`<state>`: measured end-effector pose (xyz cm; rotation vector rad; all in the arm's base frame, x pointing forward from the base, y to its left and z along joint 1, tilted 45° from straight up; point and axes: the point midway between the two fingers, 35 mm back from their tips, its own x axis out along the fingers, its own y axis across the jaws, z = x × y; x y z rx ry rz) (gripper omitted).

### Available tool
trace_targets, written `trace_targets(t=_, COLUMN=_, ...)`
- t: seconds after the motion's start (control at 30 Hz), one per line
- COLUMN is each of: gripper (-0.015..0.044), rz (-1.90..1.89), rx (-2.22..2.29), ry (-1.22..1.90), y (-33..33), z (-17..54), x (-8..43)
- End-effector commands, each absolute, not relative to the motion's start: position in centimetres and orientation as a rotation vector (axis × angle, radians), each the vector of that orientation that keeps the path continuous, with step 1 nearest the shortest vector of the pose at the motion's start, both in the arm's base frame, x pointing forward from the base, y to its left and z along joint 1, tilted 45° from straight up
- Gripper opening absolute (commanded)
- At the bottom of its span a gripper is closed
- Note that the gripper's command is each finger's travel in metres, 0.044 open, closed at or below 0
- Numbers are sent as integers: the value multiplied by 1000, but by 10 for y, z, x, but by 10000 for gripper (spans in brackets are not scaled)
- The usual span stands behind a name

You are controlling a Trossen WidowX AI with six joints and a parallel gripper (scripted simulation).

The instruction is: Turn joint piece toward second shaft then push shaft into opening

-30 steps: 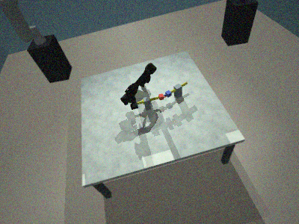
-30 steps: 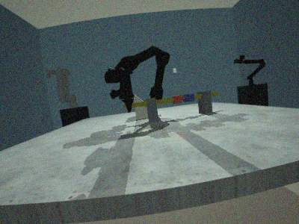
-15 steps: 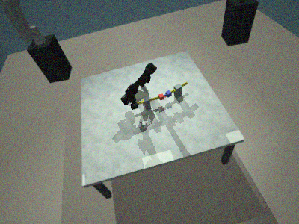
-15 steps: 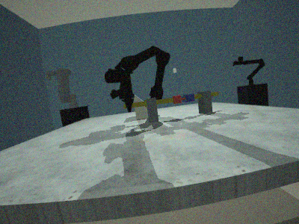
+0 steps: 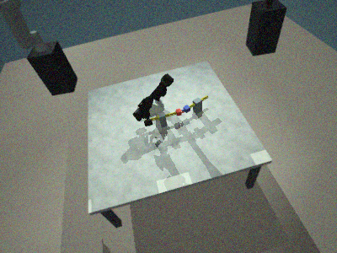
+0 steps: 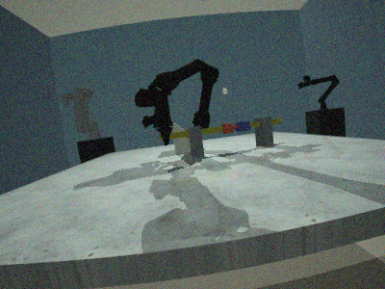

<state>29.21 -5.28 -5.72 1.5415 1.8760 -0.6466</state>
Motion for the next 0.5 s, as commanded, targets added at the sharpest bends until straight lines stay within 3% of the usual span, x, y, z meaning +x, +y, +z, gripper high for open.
trace_targets(t=0.0, gripper=382, rz=-645, rx=1540, ry=1877, y=-53, z=-57, x=292)
trace_targets(t=0.1, gripper=440, rz=-645, rx=1540, ry=1877, y=-53, z=-57, x=292)
trace_targets(t=0.47, gripper=440, rz=-645, rx=1542, ry=1877, y=-59, z=-51, x=293)
